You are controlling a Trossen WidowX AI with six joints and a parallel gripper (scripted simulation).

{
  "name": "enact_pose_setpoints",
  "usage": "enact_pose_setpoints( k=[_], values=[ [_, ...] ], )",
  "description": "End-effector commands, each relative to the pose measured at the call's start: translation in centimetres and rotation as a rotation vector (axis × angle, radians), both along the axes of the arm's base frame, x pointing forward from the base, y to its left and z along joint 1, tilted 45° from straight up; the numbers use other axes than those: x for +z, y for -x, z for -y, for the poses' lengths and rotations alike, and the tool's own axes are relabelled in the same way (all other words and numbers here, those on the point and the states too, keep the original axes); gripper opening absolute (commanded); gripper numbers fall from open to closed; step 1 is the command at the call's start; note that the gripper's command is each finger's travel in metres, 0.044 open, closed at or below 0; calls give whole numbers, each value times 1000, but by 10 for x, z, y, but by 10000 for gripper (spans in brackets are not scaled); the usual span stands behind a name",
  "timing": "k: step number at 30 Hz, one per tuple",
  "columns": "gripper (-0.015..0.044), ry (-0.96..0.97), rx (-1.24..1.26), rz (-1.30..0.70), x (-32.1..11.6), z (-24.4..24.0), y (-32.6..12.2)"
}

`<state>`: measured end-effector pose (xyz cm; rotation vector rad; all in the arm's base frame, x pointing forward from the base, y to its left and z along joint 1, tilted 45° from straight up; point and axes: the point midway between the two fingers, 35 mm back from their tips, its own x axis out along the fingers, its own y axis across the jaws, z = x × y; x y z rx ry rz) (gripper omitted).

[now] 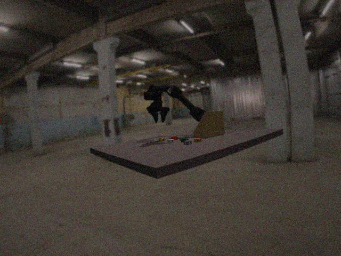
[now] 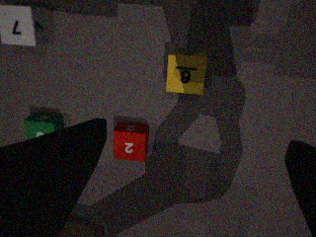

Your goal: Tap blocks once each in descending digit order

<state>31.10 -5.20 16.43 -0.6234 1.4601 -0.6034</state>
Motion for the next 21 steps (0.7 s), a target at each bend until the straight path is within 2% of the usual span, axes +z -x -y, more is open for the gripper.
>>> enact_pose_setpoints(
  k=[1,14,21],
  values=[
    [400,3,1,-15,-2,1,2],
    [400,2,1,-14,-3,-1,1],
    [400,-27,10,-12,-63,-74,-43]
  ],
)
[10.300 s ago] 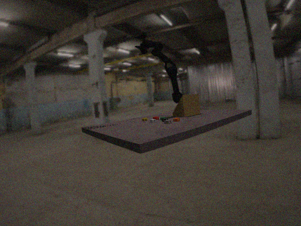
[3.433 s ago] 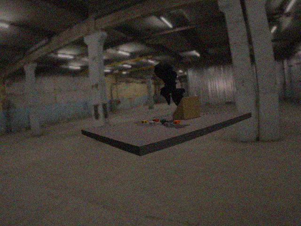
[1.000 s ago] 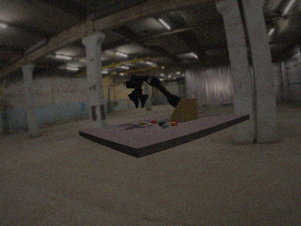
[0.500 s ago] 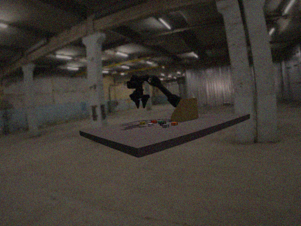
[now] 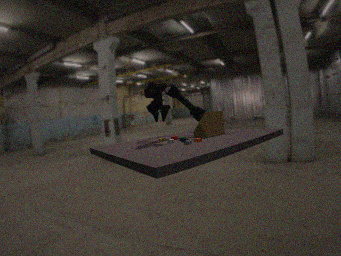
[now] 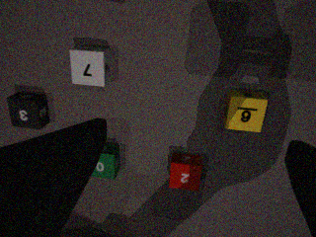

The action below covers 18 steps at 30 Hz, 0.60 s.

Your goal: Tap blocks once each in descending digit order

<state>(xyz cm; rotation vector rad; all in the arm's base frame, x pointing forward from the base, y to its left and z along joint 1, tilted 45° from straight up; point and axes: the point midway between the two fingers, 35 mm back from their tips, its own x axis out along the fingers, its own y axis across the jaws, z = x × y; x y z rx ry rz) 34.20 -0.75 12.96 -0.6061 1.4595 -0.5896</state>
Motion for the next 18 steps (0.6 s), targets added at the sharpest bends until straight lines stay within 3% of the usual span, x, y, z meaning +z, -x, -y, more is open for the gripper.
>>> enact_pose_setpoints(
  k=[1,12,18],
  values=[
    [400,-10,10,-18,-39,-42,-16],
    [400,5,2,-16,-178,-172,-10],
    [400,9,1,-15,-187,-178,-6]
  ],
)
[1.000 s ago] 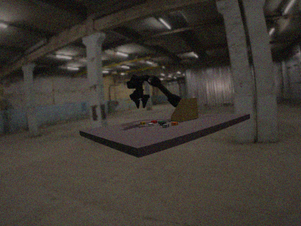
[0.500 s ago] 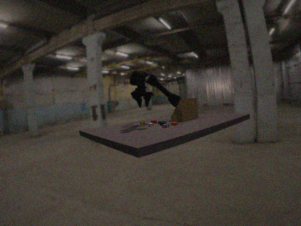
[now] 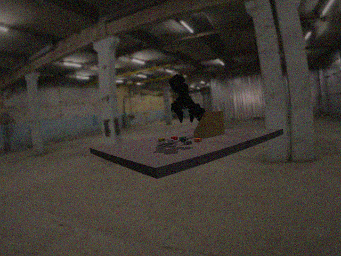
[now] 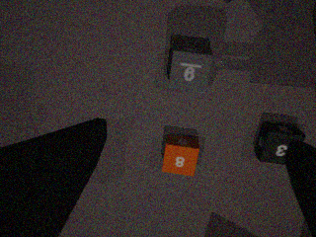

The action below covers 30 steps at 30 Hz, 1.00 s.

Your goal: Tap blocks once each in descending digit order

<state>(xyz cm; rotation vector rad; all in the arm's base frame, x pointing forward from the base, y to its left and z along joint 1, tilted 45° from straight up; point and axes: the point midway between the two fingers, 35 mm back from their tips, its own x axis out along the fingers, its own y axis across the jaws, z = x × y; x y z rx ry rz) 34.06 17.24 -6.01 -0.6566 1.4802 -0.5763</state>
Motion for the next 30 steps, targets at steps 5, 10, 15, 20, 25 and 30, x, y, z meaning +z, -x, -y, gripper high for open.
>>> enact_pose_setpoints(
  k=[5,10,15,20,25,30],
  values=[
    [348,-13,-26,24,-6,9,-9],
    [216,-11,-26,25,-53,57,-10],
    [85,-10,-26,25,-55,59,-9],
    [20,-10,-26,25,-55,59,-9],
    [20,-10,-26,25,-55,59,-9],
    [20,-10,-26,25,-59,63,-10]
  ],
)
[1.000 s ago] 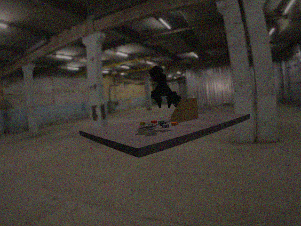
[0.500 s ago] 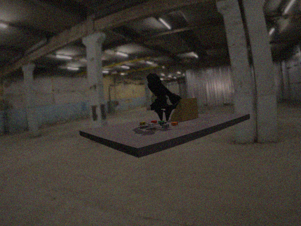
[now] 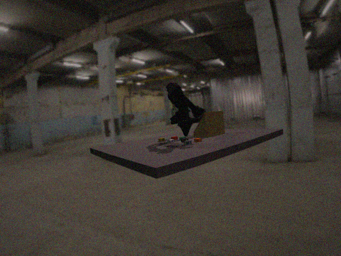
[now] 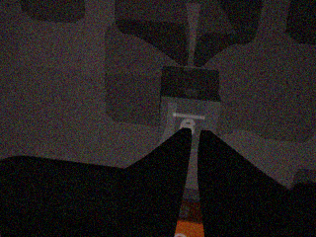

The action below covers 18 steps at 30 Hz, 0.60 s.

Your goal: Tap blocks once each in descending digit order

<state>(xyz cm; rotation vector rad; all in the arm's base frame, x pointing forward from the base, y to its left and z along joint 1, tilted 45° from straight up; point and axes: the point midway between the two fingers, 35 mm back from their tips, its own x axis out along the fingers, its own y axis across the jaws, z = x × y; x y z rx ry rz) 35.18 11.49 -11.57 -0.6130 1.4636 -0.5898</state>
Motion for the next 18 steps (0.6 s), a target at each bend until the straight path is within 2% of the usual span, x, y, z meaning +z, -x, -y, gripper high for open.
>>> enact_pose_setpoints(
  k=[1,18],
  values=[
    [20,7,-1,-8,-5,7,2],
    [20,9,-1,-8,-21,23,1]
  ],
)
